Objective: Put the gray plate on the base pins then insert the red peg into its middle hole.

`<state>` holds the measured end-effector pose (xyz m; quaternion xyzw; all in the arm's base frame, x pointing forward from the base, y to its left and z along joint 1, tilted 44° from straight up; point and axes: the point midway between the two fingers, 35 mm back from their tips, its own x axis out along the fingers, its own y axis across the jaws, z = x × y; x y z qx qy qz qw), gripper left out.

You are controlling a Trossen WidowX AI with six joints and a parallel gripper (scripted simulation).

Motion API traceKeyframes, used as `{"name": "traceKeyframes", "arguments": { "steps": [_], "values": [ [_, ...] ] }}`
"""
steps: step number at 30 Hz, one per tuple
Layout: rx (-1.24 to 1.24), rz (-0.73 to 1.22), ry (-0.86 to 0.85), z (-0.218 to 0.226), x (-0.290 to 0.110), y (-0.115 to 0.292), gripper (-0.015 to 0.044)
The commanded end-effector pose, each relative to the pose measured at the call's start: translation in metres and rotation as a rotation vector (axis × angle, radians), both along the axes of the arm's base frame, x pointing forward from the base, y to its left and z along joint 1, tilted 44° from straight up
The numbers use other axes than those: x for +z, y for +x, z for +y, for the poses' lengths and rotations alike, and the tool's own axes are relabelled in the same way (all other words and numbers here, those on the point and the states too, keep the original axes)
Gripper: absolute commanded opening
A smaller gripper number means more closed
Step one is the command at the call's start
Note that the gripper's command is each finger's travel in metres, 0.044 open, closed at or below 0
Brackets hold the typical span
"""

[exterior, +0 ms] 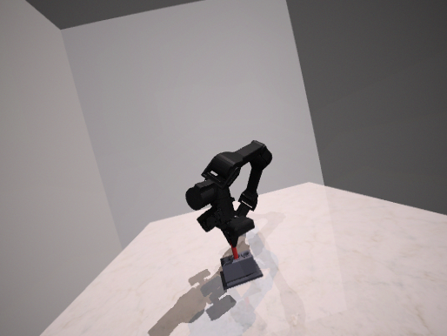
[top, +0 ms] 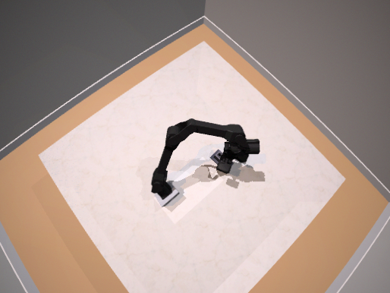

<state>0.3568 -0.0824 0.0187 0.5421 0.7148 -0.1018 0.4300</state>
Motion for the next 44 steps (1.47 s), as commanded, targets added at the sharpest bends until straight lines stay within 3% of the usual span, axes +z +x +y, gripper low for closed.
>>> {"name": "traceKeyframes", "arguments": {
  "steps": [1, 5, 44],
  "values": [
    [0.0, 0.0, 0.0, 0.0, 0.0, 0.0, 0.0053],
    [0.0, 0.0, 0.0, 0.0, 0.0, 0.0, 0.015],
    [-0.01, -0.002, 0.001, -0.015, 0.017, 0.001, 0.015]
  ]
}}
